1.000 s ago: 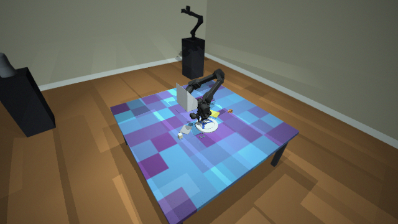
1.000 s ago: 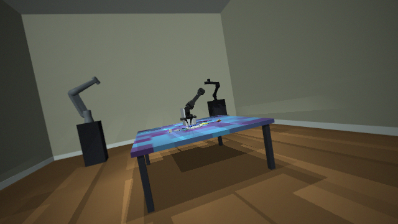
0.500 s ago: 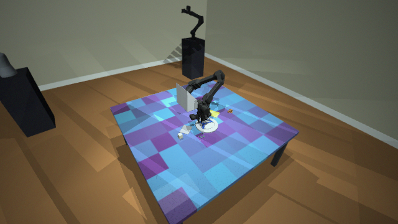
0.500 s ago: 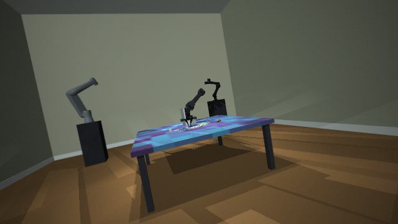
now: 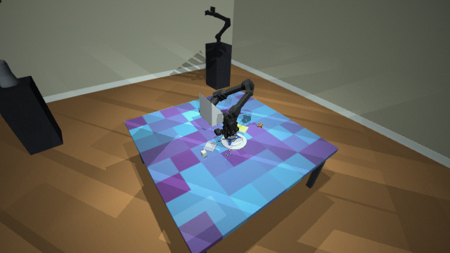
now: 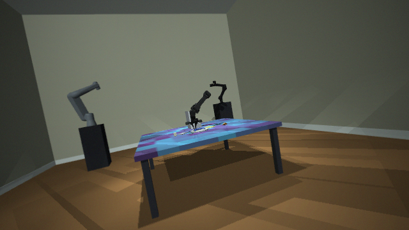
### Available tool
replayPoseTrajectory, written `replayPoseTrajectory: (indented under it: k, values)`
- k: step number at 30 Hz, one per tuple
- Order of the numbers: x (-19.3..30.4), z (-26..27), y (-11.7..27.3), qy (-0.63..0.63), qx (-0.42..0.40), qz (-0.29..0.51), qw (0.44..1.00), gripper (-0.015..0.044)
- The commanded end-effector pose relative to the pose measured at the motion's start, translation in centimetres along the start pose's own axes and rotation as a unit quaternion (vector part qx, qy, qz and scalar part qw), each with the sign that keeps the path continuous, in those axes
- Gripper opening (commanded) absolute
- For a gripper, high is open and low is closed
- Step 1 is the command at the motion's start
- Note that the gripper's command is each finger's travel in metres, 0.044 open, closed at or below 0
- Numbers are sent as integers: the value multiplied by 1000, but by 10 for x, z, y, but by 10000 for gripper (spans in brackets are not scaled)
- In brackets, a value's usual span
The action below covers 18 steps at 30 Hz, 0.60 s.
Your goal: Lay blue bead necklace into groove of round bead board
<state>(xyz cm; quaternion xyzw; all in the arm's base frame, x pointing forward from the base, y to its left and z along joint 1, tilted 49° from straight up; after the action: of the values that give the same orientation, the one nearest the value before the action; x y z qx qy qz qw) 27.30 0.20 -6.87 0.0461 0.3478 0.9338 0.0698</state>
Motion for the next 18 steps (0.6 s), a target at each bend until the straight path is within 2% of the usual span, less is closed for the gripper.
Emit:
replayPoseTrajectory:
  k: [1, 18]
  values:
    - [0, 0, 0, 0, 0, 0, 1000, 0]
    - [2, -1, 4, -3, -3, 2, 1000, 0]
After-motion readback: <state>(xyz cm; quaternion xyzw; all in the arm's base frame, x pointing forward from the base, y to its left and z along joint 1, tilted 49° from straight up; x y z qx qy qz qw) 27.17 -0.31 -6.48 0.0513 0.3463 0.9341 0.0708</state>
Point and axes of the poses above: the point midway between the two fingers, 35 mm back from their tips, its own y axis back along the fingers, its own z axis across the jaws, x = y × z, the point moved 7 cm from there along y, back along the fingers, and after that the axes turned 7 degrees about y, right-handed, at the moved point
